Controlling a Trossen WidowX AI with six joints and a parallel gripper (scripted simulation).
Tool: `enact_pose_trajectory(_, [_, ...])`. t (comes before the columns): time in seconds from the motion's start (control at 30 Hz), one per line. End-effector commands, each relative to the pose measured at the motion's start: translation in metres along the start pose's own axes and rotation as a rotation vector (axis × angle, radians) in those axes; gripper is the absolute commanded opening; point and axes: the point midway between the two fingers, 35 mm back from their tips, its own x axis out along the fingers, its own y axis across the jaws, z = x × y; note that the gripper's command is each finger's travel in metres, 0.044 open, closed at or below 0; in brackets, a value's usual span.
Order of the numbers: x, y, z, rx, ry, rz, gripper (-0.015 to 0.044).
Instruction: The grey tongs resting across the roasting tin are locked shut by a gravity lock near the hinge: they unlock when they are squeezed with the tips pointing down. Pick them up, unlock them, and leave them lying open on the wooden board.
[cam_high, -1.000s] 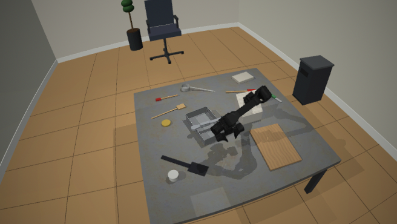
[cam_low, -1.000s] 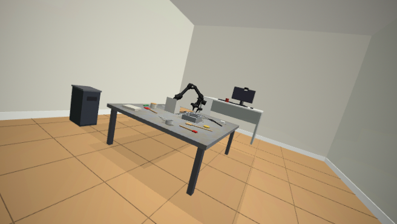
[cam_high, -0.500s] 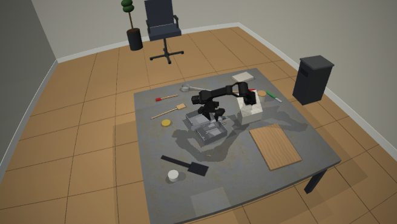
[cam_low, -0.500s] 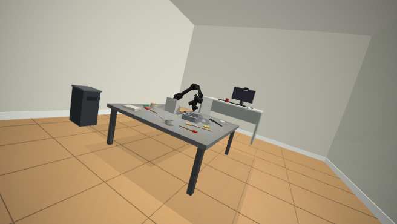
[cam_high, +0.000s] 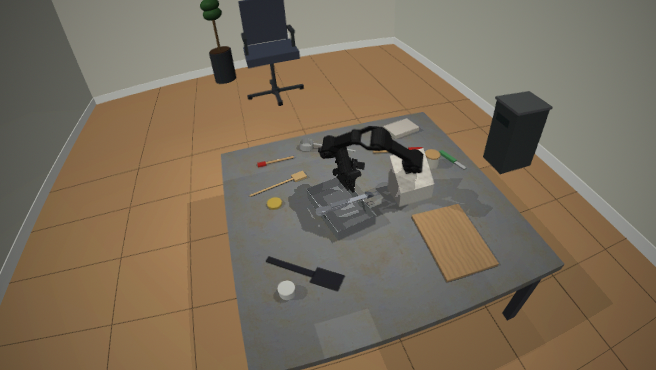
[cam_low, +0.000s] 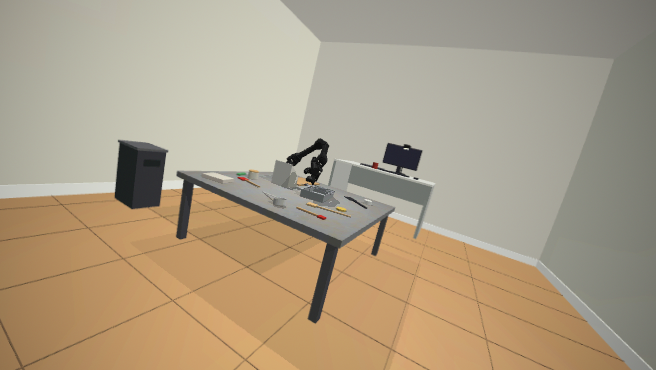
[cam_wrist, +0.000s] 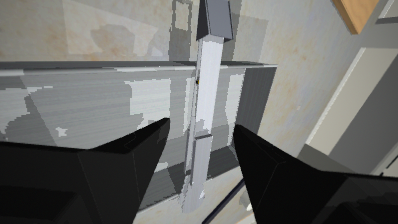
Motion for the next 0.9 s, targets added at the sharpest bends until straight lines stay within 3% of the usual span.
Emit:
enact_pose_trajectory(0.0, [0.000, -0.002, 0.002, 0.014, 0.008, -0.004, 0.0260])
enact_pose_trajectory(0.87, [0.031, 0.000, 0.000, 0.018, 0.010, 0.008, 0.0260])
